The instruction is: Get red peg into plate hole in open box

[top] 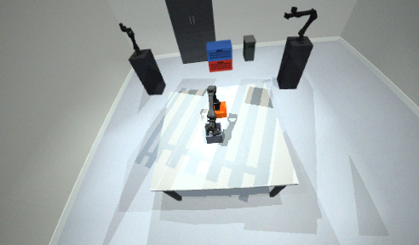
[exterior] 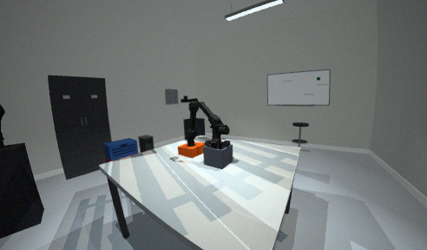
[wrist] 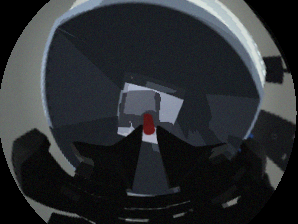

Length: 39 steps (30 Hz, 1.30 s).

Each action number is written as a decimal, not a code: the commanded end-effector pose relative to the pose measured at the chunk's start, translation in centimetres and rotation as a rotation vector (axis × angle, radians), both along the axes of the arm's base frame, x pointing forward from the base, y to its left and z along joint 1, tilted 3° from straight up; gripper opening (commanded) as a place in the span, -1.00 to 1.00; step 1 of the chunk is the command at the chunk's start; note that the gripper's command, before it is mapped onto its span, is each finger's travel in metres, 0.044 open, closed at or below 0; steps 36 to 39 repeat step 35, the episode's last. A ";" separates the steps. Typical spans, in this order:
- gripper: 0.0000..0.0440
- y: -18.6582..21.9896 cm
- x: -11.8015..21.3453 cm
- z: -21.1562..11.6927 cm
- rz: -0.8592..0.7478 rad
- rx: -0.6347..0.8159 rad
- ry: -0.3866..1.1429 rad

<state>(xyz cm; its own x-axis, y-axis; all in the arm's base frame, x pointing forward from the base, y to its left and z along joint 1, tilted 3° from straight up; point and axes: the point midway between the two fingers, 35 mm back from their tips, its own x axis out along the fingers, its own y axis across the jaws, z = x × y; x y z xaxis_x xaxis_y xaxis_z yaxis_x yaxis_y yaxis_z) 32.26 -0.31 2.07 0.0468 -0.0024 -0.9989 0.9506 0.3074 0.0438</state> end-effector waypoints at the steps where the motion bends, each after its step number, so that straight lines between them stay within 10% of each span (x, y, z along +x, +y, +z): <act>1: -0.51 0.6 -0.1 0.0 -0.001 0.039 0.021; 39: -0.06 -1.2 3.3 6.5 -0.073 0.328 -0.016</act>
